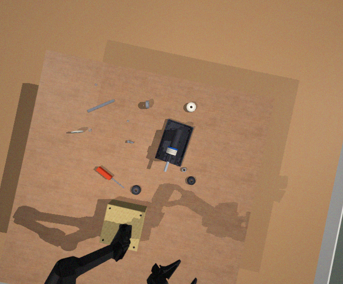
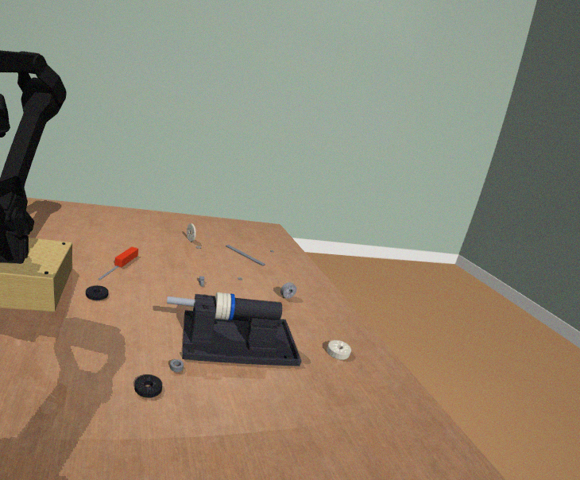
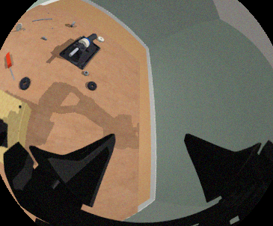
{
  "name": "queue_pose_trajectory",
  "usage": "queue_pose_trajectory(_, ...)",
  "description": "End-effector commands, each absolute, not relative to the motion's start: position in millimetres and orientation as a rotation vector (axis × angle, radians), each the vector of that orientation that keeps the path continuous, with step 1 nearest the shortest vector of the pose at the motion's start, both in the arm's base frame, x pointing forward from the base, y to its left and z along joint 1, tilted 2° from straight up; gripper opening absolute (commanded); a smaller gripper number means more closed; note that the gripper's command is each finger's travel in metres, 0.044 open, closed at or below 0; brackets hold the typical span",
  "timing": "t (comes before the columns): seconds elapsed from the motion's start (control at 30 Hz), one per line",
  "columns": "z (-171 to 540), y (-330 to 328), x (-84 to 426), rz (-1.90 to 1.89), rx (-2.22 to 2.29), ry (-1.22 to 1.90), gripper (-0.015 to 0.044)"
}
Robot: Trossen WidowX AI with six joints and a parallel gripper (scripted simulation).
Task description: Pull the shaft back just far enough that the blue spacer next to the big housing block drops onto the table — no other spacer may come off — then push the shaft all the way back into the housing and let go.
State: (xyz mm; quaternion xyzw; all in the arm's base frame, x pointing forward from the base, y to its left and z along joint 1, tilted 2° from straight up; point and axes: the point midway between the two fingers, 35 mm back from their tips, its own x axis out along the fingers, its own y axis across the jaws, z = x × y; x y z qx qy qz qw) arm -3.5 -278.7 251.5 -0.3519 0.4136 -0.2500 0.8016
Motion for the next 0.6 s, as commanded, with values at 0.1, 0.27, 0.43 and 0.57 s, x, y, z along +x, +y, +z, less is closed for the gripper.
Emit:
queue_pose_trajectory(0.1, 228, -296, 19, -0.508, -0.682, 0.841, 0.0440)
queue_pose_trajectory(0.27, 181, -315, 79, -0.456, -0.536, 0.757, 0.0440)
queue_pose_trajectory(0.43, 146, -315, 129, -0.419, -0.419, 0.694, 0.0440)
queue_pose_trajectory(0.57, 122, -306, 165, -0.392, -0.333, 0.651, 0.0440)
